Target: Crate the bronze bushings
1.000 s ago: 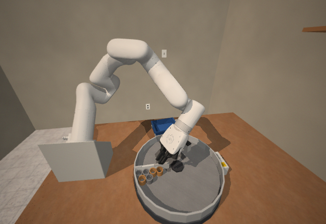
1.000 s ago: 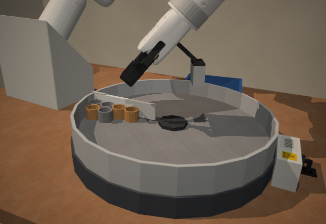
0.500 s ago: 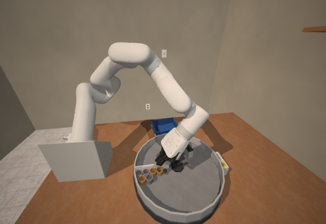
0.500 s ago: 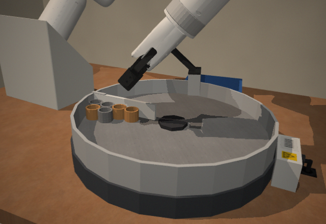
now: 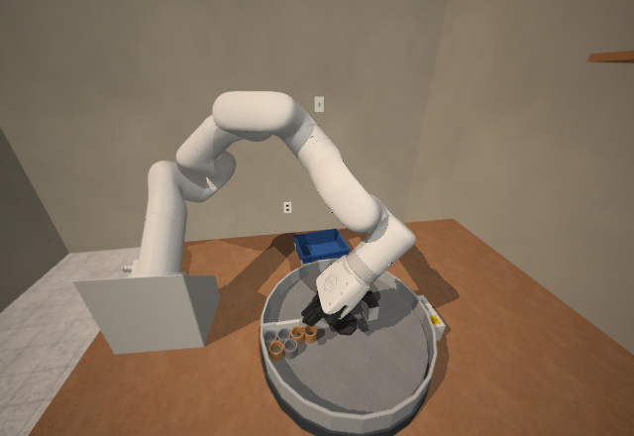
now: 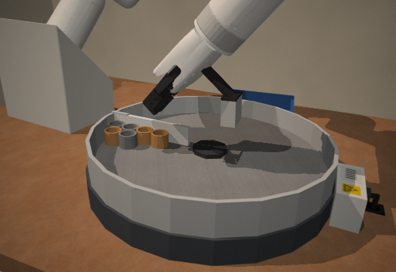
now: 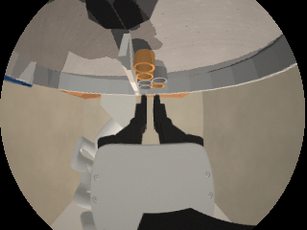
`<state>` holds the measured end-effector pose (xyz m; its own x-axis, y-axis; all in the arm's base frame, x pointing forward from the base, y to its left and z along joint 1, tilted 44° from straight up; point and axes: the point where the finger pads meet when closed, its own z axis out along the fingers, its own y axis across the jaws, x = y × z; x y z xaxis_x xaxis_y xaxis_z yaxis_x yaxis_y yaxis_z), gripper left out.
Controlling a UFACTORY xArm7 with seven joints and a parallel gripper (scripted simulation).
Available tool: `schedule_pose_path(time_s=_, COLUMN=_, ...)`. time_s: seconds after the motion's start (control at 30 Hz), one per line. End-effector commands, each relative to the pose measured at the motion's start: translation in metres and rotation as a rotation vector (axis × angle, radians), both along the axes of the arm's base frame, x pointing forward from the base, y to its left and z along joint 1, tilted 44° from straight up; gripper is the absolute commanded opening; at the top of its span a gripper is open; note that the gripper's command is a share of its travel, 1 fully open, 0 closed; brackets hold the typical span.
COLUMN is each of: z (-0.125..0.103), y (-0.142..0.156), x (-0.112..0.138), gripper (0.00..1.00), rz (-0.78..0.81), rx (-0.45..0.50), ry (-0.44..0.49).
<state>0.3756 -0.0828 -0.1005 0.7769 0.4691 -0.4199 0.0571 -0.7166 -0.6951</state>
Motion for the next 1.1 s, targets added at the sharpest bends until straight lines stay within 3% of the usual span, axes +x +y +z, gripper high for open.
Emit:
schedule_pose_path(time_s=0.0, z=0.0, y=-0.002, x=0.001, gripper=0.1, rz=-0.003, rx=-0.003, ry=-0.002)
schedule_pose_path(time_s=0.73, z=-0.002, y=-0.004, x=0.001, gripper=0.1, rz=-0.007, rx=-0.003, ry=-0.002)
schedule_pose_path(time_s=1.07, z=-0.017, y=0.011, x=0.002, gripper=0.1, rz=-0.007, rx=-0.003, ry=-0.002)
